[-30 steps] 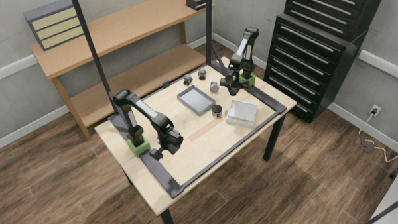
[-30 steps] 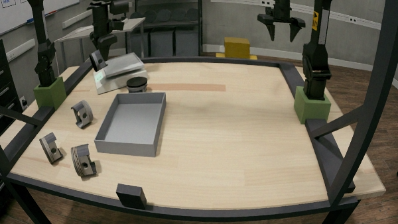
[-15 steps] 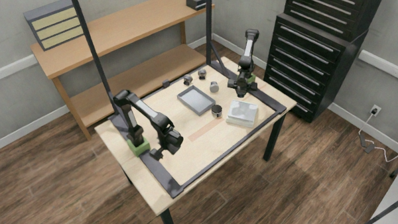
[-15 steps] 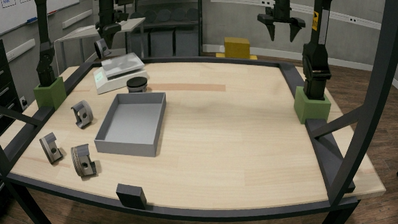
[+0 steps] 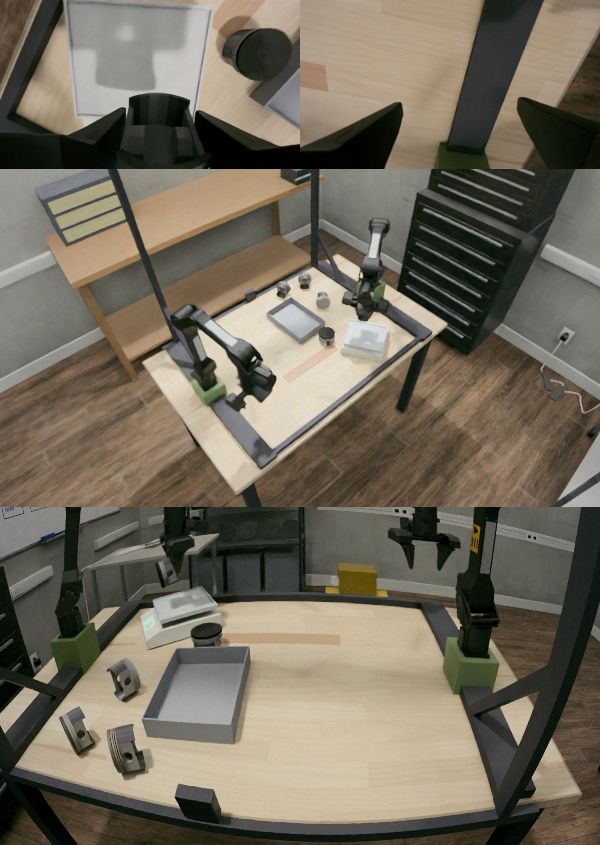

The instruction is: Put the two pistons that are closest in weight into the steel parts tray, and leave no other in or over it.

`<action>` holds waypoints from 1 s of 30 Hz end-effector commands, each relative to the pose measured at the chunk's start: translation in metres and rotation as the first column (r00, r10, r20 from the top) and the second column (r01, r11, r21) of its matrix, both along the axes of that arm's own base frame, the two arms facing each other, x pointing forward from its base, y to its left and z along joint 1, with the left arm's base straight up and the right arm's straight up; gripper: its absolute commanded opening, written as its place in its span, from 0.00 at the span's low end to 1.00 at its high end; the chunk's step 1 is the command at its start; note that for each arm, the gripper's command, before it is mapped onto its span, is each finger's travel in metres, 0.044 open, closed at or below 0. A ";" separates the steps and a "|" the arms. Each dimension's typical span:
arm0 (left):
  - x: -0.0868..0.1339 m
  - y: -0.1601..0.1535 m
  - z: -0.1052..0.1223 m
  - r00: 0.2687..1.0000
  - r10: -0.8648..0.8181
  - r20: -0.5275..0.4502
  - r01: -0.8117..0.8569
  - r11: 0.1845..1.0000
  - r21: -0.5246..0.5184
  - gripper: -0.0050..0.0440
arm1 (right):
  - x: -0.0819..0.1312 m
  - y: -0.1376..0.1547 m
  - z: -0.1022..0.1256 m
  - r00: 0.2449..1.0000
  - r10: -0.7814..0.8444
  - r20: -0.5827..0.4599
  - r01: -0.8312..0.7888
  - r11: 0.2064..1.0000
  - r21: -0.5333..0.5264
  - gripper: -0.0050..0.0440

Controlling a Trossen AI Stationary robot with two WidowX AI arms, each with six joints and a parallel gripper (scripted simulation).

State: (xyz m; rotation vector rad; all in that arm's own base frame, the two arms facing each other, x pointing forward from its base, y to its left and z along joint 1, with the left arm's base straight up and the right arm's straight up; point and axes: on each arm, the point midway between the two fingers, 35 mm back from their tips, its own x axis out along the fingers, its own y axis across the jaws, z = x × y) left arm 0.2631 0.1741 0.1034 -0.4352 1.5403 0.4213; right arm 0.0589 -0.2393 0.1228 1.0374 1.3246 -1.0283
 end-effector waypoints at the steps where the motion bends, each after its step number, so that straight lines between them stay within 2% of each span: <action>1: 0.023 0.003 0.013 0.999 -0.008 0.034 0.007 1.000 0.023 0.43 | 0.002 -0.005 0.008 1.000 0.007 0.010 -0.006 0.999 -0.031 0.92; 5: 0.037 0.002 0.013 0.999 -0.008 0.033 0.007 1.000 0.024 0.43 | 0.002 -0.005 0.008 1.000 0.007 0.010 -0.006 0.999 -0.031 0.92; 17: 0.036 0.003 0.012 0.954 -0.301 -0.012 0.301 0.954 0.004 0.43 | 0.002 -0.005 0.008 1.000 0.007 0.010 -0.006 0.999 -0.031 0.92; 19: 0.036 0.003 0.012 0.954 -0.301 -0.012 0.301 0.954 0.004 0.43 | 0.002 -0.005 0.008 1.000 0.007 0.010 -0.006 0.999 -0.031 0.92; 30: 0.036 0.002 0.012 0.826 -0.562 -0.047 0.561 0.827 -0.029 0.43 | 0.002 -0.005 0.008 1.000 0.007 0.010 -0.006 0.999 -0.031 0.92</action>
